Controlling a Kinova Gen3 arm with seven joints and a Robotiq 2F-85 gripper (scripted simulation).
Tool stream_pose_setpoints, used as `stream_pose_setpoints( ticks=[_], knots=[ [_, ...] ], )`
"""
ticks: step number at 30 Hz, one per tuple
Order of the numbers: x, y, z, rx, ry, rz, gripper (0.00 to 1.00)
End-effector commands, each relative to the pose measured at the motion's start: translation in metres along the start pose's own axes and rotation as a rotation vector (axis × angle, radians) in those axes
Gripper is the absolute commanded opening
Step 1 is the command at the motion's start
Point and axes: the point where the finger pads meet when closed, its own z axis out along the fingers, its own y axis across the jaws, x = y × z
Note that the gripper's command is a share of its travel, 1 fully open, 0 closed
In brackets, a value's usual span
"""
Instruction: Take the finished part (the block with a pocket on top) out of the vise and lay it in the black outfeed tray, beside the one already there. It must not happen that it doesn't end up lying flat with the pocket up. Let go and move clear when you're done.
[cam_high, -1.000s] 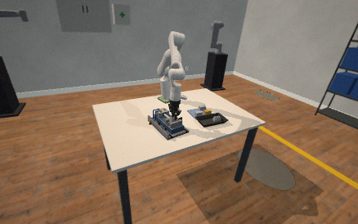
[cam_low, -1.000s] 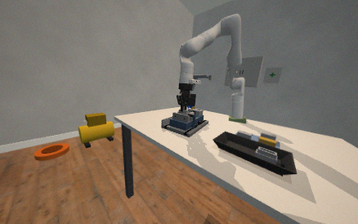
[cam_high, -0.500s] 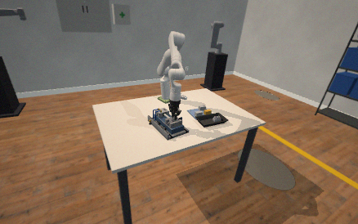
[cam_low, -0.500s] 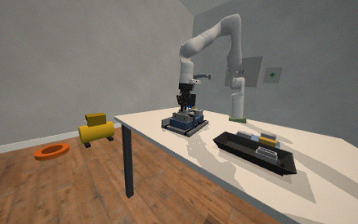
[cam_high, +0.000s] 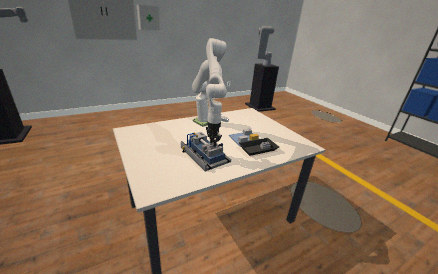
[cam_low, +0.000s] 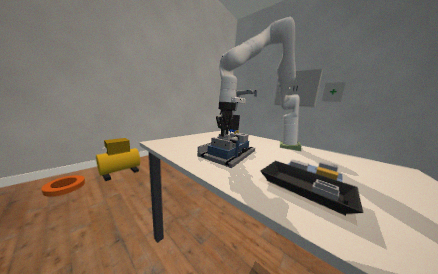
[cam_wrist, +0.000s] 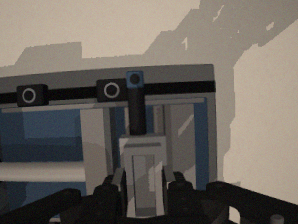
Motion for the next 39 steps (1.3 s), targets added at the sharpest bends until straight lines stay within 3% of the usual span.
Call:
stream_pose_setpoints(
  ticks=[1, 19, 39],
  knots=[
    [0.0, 0.0, 0.0, -0.001, 0.0, 0.0, 0.0],
    [0.0, 0.0, -0.003, -0.001, 0.0, 0.0, 0.0],
    [0.0, 0.0, -0.032, -0.001, 0.0, 0.0, 0.0]
  ],
)
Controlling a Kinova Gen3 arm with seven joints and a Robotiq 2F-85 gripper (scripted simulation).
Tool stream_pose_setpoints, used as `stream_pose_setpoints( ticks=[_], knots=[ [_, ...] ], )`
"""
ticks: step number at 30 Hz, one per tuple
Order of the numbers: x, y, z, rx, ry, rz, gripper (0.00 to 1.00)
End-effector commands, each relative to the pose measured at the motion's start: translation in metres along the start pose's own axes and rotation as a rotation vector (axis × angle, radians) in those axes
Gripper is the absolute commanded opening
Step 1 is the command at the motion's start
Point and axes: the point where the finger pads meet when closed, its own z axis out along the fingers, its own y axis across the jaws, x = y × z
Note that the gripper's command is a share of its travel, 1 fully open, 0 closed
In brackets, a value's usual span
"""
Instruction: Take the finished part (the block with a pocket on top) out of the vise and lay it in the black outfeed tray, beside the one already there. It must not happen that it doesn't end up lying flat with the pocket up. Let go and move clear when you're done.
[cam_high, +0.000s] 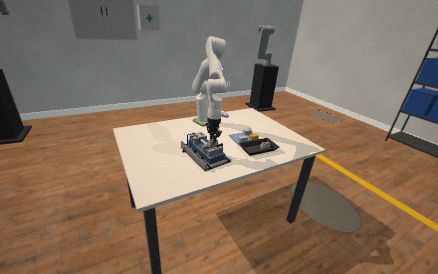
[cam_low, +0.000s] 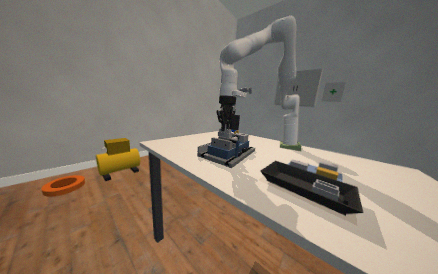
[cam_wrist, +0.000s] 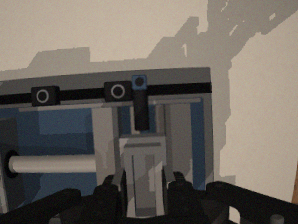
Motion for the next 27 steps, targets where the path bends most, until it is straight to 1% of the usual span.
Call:
stream_pose_setpoints(
  ticks=[1, 13, 27],
  knots=[
    [0.0, 0.002, -0.008, -0.01, -0.001, -0.001, 0.0],
    [0.0, 0.002, -0.019, -0.01, -0.001, -0.001, 0.0],
    [0.001, 0.003, -0.021, -0.01, -0.001, -0.001, 0.0]
  ],
)
